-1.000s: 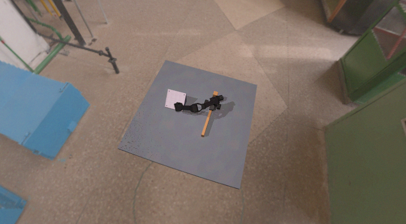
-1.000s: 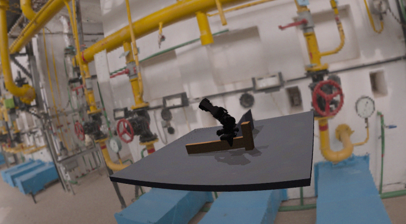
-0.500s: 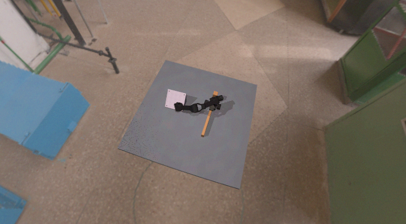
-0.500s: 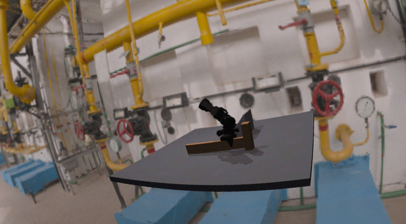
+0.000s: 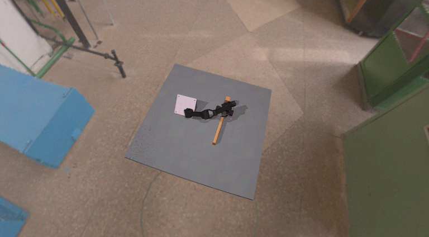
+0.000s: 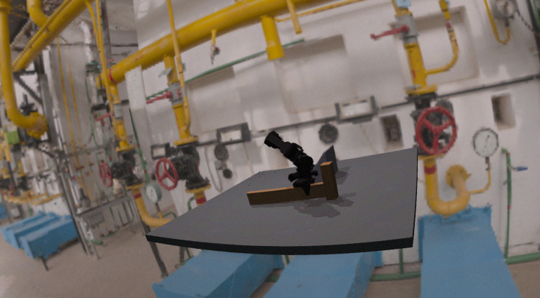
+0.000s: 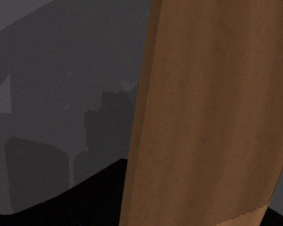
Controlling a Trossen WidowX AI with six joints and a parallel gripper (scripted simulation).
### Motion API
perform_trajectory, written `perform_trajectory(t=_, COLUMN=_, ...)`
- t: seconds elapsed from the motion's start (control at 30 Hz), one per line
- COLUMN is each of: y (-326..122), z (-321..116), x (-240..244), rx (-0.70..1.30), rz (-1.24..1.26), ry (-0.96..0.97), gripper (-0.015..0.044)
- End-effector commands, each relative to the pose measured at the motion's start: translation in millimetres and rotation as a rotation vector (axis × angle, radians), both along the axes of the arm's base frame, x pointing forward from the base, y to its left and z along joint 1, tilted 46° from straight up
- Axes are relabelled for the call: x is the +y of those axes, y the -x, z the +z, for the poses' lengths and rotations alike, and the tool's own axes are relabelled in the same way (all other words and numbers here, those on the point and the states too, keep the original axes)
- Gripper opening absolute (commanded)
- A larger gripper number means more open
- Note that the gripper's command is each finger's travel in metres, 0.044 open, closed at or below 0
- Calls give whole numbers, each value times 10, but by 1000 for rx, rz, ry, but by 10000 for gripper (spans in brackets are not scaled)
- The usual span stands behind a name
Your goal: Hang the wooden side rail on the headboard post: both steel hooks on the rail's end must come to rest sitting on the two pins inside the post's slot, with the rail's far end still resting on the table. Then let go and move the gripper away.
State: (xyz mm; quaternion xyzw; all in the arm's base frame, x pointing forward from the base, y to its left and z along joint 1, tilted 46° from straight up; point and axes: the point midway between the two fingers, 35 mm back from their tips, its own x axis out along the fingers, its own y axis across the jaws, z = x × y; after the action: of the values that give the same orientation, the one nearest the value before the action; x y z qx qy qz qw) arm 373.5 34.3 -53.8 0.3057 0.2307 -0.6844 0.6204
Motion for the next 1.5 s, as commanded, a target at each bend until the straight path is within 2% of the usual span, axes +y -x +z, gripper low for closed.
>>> perform_trajectory(t=0.0, y=-7, z=-7, x=24, rx=-3, rz=8, ry=-5, gripper=0)
perform_trajectory(t=0.33, y=-7, z=-18, x=13, rx=-3, rz=8, ry=-5, gripper=0)
perform_trajectory(t=0.73, y=5, z=-7, x=-1, rx=0, rz=2, ry=1, gripper=315)
perform_trajectory(t=0.9, y=-10, z=203, x=214, rx=-2, rz=6, ry=-5, gripper=440)
perform_trajectory(t=1.1, y=-9, z=275, x=283, rx=-3, rz=8, ry=-6, gripper=440)
perform_trajectory(t=1.3, y=24, z=484, x=71, rx=-2, rz=8, ry=-5, gripper=440)
perform_trajectory(t=1.47, y=15, z=453, x=86, rx=-4, rz=-4, ry=-8, gripper=440)
